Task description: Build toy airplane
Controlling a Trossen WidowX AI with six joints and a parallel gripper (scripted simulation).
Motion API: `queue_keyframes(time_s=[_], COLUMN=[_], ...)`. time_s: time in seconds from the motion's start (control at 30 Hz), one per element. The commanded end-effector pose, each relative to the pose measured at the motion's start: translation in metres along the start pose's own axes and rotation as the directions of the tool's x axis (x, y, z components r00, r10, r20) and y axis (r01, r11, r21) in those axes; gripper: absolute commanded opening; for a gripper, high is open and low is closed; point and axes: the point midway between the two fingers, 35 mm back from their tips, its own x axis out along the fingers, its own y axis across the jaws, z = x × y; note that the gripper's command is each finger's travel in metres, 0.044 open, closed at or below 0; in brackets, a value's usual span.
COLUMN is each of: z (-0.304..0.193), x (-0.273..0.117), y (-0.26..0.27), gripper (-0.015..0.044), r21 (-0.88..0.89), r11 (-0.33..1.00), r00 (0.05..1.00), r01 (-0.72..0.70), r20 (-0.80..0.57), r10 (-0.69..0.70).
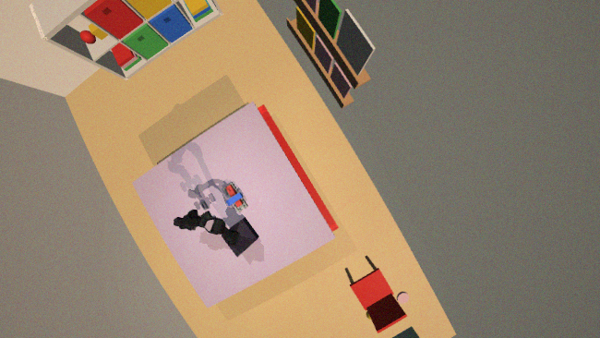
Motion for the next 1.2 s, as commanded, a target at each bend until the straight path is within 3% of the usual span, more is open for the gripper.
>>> queue_keyframes(time_s=[0.0,1.17], z=[0.009,0.066], x=[-0.001,0.009], y=[-0.005,-0.074], gripper=[0.0000,0.0000], r21=[-0.002,-0.015], r11=[1.000,0.999], r00=[1.000,0.999], r01=[-0.008,-0.034], r20=[0.008,0.017], r10=[0.008,0.034])
